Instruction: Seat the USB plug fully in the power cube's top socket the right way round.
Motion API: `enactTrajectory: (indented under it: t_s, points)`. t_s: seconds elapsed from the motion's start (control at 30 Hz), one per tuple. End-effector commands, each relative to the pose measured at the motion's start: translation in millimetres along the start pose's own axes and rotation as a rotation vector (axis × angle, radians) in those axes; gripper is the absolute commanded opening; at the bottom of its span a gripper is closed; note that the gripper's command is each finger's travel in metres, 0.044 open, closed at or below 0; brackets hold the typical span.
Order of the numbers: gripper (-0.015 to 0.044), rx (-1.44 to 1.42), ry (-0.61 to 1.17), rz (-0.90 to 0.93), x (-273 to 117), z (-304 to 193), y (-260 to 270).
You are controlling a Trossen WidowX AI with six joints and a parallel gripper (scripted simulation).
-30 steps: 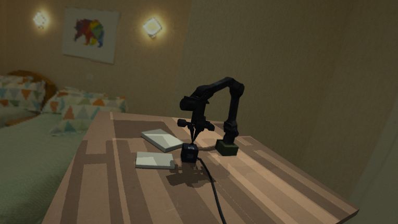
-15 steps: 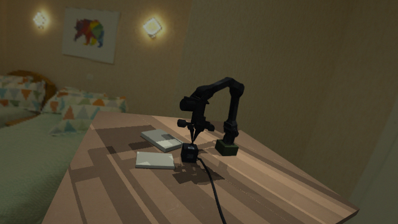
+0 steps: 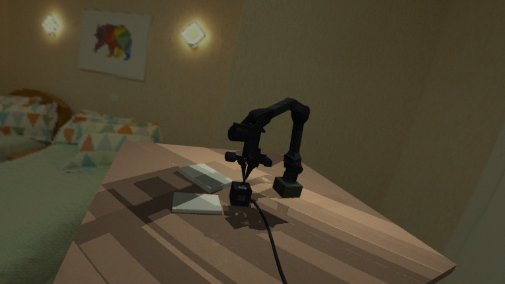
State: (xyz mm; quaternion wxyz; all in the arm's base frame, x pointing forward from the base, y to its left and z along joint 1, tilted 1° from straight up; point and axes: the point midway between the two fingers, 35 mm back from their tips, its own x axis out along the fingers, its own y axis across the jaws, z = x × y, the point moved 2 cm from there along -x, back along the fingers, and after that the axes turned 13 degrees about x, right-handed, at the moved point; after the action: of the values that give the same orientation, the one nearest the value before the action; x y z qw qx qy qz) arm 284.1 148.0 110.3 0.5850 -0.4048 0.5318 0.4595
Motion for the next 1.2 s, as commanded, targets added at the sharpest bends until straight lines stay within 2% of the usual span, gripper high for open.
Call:
enactTrajectory:
  t_s: [0.0,1.17]
  points:
    - [0.0,-0.002,-0.003,0.002,0.8,0.4,0.1]
    - [0.0,-0.002,-0.003,0.002,5.0,0.0,0.0]
